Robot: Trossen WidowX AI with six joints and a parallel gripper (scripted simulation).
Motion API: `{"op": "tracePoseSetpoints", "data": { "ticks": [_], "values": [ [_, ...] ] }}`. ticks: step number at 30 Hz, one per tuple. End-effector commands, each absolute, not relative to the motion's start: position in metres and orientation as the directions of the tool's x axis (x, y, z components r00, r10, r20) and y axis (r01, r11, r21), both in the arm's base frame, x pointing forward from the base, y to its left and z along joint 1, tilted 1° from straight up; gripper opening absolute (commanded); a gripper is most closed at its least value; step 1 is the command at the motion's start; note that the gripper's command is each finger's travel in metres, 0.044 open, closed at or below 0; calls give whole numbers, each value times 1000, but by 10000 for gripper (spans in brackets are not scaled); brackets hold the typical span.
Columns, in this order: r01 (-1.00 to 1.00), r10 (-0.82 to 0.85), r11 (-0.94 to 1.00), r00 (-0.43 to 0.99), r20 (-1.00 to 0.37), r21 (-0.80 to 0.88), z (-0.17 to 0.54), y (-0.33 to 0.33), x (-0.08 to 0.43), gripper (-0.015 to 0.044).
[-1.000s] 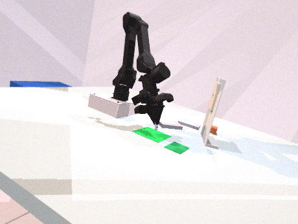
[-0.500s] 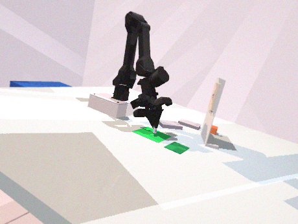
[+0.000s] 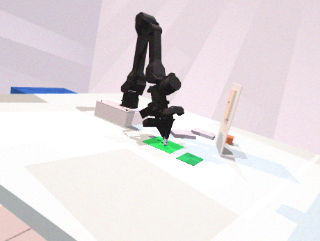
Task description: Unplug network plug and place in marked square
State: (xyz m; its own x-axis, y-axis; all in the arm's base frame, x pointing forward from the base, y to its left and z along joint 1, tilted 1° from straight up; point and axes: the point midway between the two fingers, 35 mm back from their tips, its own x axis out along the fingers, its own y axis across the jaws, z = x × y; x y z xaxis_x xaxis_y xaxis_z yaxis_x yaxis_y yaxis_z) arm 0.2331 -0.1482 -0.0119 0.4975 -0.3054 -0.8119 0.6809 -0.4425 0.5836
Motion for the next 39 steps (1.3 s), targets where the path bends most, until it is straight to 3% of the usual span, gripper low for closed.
{"op": "tracePoseSetpoints", "data": {
  "ticks": [1,38,39],
  "values": [
    [687,-299,-443,494,-817,577,-15,-148,233,0],
    [679,-306,-445,498,-812,584,-15,-155,237,0],
    [679,-306,-445,498,-812,584,-15,-155,237,26]
  ]
}}
